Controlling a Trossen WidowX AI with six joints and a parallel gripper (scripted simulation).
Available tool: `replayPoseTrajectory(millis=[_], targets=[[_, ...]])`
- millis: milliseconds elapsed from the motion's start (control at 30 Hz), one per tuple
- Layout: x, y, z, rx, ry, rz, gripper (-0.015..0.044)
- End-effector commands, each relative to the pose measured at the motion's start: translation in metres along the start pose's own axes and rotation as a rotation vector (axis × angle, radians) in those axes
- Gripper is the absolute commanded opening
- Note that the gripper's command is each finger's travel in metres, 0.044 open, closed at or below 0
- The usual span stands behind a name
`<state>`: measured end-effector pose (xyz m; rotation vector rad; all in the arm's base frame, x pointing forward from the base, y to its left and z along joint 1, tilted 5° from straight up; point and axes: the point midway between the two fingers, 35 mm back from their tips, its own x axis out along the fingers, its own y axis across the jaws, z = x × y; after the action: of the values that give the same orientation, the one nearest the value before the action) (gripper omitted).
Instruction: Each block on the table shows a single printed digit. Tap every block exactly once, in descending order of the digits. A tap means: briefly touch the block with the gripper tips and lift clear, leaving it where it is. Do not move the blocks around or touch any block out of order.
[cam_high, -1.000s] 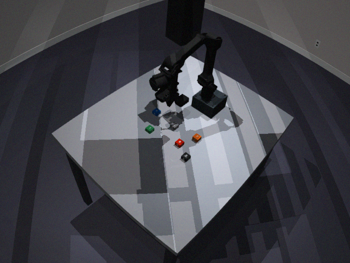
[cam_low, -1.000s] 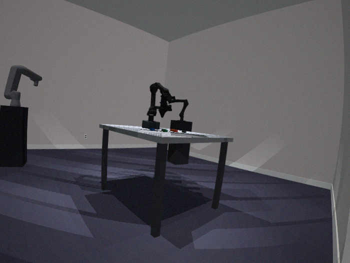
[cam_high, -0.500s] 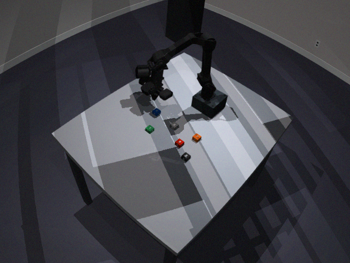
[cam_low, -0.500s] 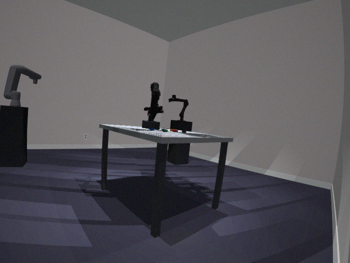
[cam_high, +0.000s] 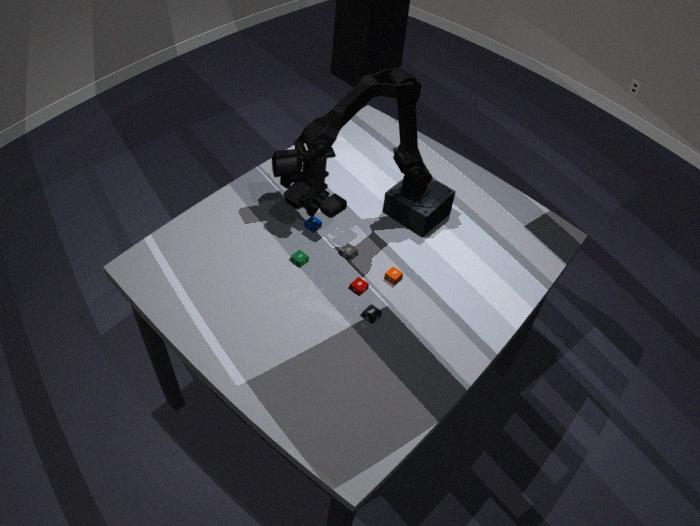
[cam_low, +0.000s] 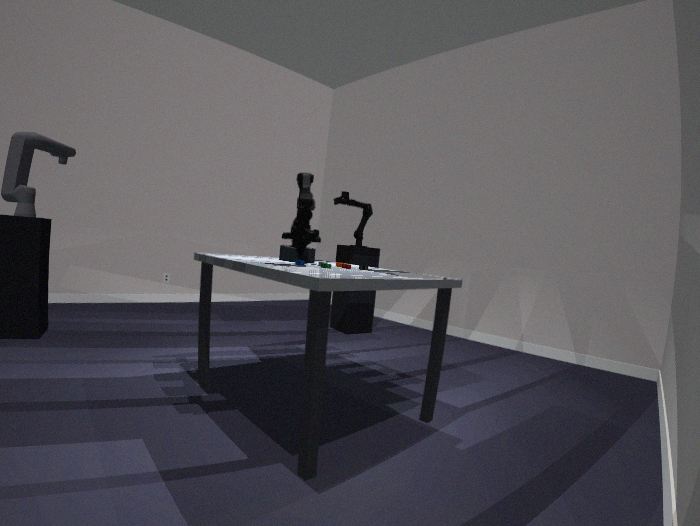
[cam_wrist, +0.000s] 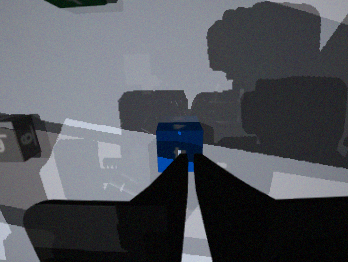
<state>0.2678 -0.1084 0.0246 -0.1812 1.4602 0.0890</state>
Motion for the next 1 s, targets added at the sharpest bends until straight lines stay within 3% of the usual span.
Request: replayPoseTrajectory(millis=[0,567,700,867,967], targets=[[0.010,0.003,-0.003,-0.004,0.012,0.013,0.0020],[0.025,0.003,-0.004,-0.004,0.012,0.013,0.0020],[-0.003,0.003,-0.003,-0.003,0.011,0.012,0.0020],[-0.007,0.003,-0.003,-0.002,0.011,0.013,0.0020],[-0.028,0.001,-0.001,0.016,0.004,0.013,0.0020]])
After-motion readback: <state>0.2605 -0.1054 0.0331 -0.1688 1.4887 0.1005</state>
